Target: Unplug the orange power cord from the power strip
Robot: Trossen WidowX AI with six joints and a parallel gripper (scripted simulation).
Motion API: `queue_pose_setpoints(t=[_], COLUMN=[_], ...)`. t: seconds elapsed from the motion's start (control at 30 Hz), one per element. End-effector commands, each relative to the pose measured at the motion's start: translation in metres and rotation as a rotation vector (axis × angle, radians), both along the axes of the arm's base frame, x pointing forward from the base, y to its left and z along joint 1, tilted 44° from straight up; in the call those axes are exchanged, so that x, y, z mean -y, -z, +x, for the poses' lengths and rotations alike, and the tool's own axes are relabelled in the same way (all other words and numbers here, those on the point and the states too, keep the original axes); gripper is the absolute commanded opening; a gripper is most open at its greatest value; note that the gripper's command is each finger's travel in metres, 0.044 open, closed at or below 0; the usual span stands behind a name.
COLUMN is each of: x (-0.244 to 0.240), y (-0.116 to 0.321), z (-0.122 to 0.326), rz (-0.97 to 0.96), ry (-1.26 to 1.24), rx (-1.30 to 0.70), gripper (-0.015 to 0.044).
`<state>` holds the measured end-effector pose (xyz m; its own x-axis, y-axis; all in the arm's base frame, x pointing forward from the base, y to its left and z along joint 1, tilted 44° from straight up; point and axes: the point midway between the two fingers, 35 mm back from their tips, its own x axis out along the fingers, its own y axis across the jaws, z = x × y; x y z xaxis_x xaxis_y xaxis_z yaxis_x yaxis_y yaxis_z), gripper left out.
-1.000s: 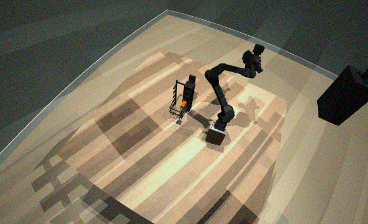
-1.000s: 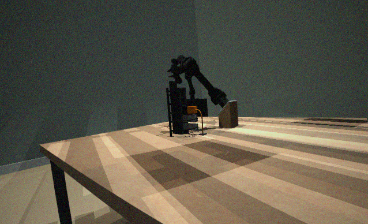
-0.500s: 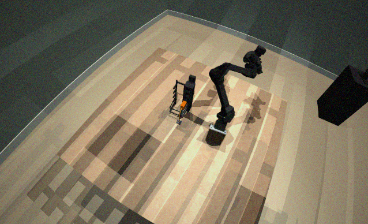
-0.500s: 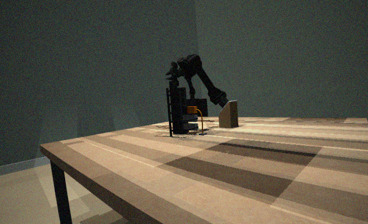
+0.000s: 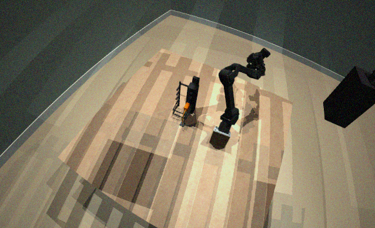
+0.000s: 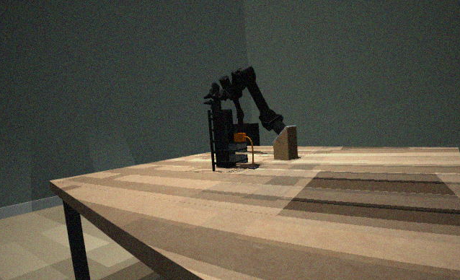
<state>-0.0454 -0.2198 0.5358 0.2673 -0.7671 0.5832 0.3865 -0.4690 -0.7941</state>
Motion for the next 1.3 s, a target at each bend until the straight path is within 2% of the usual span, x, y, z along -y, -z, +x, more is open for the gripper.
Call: queue_pose_setpoints(t=[0.0,0.6,1.27], x=[0.018,0.081,0.118], y=[0.003,0.023,0.070], z=[0.005,0.068,0.199], rz=[0.028,0.191,0.467], ry=[-0.054,-0.301,-0.559], rx=[0.047,0.177,0.195], gripper=[0.0160,0.0160,0.0160])
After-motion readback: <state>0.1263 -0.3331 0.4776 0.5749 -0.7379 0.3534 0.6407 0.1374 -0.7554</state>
